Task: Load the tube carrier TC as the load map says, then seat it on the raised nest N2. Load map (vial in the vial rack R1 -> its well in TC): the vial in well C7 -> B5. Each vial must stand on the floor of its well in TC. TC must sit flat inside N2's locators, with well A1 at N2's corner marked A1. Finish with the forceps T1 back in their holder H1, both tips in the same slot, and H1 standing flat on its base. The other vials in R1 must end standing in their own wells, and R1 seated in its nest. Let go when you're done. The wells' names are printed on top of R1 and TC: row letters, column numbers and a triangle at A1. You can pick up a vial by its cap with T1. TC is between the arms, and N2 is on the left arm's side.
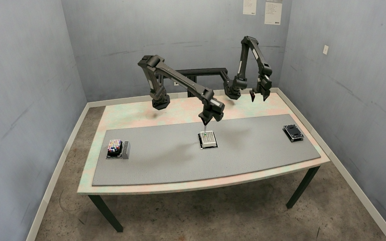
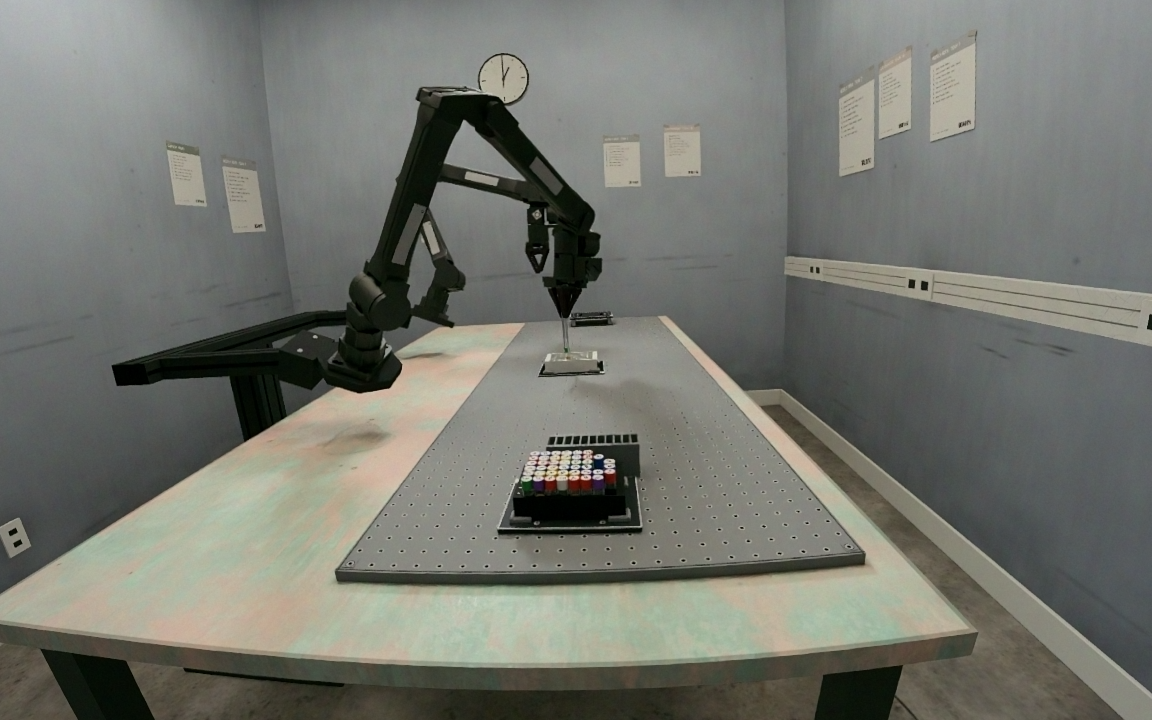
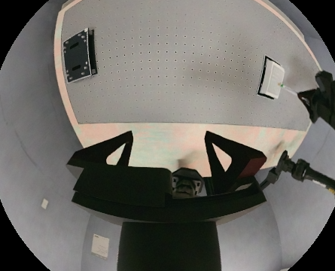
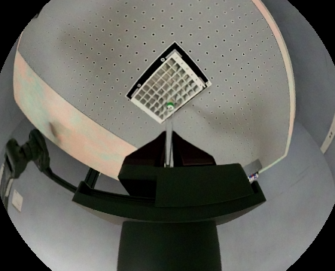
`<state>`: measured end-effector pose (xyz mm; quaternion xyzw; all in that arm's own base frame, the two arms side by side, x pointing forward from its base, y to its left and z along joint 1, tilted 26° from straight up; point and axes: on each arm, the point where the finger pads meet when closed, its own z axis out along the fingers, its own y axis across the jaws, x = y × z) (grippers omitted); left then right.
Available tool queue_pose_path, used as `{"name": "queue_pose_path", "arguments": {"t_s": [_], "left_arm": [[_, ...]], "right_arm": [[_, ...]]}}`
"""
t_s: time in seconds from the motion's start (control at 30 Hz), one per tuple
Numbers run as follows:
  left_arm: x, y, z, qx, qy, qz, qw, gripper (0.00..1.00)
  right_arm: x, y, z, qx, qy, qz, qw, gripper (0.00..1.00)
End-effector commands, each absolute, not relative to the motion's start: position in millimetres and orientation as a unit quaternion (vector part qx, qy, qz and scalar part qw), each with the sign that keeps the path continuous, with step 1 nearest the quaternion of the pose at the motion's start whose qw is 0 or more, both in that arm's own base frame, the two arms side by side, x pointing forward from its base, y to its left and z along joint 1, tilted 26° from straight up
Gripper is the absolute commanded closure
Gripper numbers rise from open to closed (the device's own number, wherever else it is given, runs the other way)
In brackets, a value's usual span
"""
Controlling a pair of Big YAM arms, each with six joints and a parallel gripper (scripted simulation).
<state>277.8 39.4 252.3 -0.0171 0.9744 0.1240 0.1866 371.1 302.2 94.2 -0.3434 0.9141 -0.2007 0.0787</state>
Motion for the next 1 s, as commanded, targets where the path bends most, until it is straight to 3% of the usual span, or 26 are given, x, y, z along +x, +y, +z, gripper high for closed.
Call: {"name": "queue_pose_path", "arguments": {"t_s": [0.0,0.97], "left_arm": [[282,40,268,-0.013,0.971,0.123,0.205,0.0],[282,40,268,-0.013,0.971,0.123,0.205,0.0]], "right_arm": [[379,307,113,-0.341,0.916,-0.188,0.098,0.91],[387,314,112,-0.342,0.915,-0.19,0.095,0.91]]}}
